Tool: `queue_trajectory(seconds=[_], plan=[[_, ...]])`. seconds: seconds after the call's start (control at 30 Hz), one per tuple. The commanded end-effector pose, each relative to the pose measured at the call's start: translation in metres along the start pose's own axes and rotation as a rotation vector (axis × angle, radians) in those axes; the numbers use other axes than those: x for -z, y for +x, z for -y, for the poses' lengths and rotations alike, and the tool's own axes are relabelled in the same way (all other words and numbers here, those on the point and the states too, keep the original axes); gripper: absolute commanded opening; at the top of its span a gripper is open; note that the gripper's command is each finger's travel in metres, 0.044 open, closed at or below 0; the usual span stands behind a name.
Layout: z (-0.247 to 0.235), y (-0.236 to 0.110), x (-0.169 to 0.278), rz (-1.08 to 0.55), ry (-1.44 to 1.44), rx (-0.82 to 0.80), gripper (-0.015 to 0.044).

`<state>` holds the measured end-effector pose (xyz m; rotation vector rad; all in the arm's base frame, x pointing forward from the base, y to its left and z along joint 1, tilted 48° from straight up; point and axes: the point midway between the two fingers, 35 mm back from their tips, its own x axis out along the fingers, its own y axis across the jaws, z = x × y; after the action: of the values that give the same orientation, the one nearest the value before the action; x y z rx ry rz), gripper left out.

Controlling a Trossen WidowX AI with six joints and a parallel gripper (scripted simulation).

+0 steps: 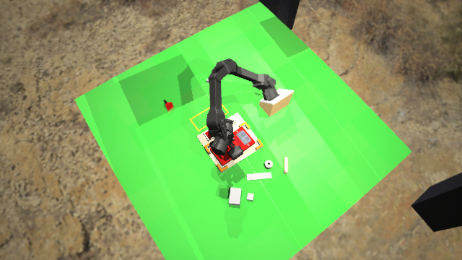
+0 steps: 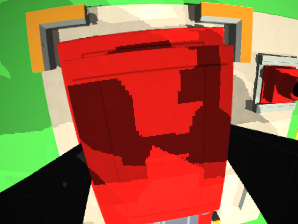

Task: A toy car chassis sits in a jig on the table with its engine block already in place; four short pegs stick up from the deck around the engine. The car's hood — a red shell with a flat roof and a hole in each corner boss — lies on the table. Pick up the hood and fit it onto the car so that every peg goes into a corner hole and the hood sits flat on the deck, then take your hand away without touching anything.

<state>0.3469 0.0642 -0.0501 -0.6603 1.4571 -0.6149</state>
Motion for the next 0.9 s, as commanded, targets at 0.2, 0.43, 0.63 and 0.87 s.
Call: queue_trajectory(seconds=[0.2, 0.43, 0.63, 0.87], plan=[[0.000, 0.003, 0.000, 0.002, 0.001, 0.001, 0.0000], [0.000, 0.006, 0.000, 0.002, 0.001, 0.001, 0.0000], [0.000, 0.008, 0.000, 0.002, 0.001, 0.001, 0.0000], [0.000, 0.011, 0.000, 0.002, 0.001, 0.001, 0.0000]])
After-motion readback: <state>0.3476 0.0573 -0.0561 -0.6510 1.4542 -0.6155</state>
